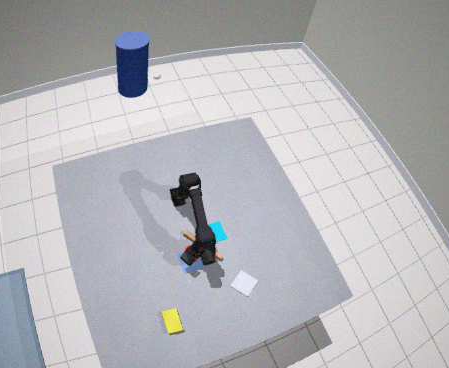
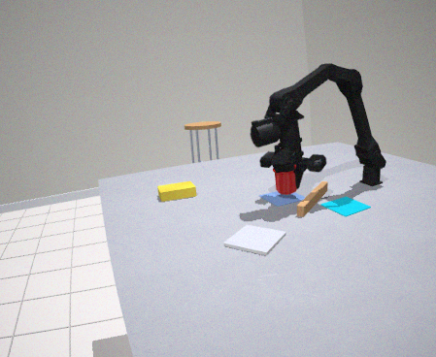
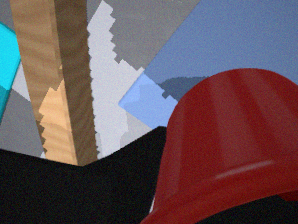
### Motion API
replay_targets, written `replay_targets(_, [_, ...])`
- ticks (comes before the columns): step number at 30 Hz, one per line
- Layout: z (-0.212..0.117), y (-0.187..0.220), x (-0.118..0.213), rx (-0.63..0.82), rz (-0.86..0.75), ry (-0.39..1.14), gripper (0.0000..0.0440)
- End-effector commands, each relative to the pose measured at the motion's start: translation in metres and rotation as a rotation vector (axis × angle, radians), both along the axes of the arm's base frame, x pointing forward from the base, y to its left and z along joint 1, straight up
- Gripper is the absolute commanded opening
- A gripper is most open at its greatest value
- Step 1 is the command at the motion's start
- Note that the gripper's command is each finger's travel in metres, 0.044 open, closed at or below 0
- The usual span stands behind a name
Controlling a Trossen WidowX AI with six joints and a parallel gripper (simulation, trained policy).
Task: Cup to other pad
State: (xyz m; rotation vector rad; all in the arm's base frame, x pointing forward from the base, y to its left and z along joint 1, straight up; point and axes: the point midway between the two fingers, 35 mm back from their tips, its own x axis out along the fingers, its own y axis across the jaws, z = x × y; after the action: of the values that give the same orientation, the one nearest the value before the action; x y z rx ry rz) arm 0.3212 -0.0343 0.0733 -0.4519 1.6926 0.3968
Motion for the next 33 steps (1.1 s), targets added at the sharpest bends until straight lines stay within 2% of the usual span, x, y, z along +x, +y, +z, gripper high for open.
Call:
replay_targets(1, [0.015, 0.004, -0.002, 0.017, 0.04, -0.016, 0.0])
replay_targets(15, [0.051, 0.028, -0.01, 0.034, 0.117, -0.062, 0.0])
replay_targets(33, [0.065, 0.082, -0.013, 0.042, 0.22, -0.15, 0.0001])
